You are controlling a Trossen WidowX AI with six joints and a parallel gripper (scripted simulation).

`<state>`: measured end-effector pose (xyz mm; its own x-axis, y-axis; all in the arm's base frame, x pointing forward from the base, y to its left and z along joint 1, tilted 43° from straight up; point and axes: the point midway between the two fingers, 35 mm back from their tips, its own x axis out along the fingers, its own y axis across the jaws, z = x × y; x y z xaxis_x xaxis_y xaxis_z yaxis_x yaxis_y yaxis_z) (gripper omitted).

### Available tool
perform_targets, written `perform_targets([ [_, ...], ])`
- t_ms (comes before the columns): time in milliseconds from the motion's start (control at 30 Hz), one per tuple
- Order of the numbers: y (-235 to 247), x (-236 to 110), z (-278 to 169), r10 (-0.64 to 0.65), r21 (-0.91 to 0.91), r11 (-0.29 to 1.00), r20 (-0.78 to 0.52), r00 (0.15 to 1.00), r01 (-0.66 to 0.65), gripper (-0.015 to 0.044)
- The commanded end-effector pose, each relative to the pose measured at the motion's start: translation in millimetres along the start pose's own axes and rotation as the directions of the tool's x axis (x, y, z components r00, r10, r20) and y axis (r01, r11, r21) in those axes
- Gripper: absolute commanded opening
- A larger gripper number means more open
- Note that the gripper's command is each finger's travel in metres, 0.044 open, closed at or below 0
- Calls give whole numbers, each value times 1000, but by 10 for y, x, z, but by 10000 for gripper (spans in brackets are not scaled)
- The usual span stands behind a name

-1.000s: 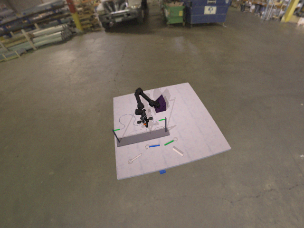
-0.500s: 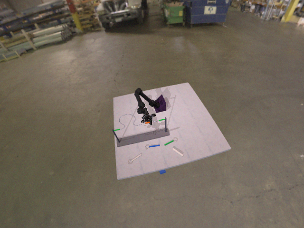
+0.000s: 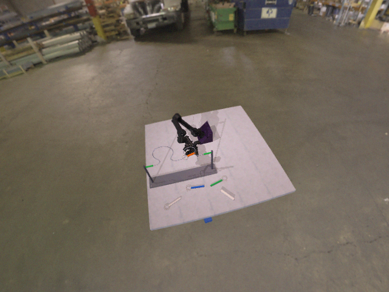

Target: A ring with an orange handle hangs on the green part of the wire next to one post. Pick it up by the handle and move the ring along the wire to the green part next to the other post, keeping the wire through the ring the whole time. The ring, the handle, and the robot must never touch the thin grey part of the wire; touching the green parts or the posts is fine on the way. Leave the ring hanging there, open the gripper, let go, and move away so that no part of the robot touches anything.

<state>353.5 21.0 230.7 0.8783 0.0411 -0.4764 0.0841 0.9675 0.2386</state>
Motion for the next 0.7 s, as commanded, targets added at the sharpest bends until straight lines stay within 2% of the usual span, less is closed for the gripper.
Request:
perform_targets([
  [0, 172, -32, 21, 57, 94, 994, -8, 998, -56, -150],
  [667, 834, -237, 236, 285, 481, 839, 11, 958, -255, -150],
])
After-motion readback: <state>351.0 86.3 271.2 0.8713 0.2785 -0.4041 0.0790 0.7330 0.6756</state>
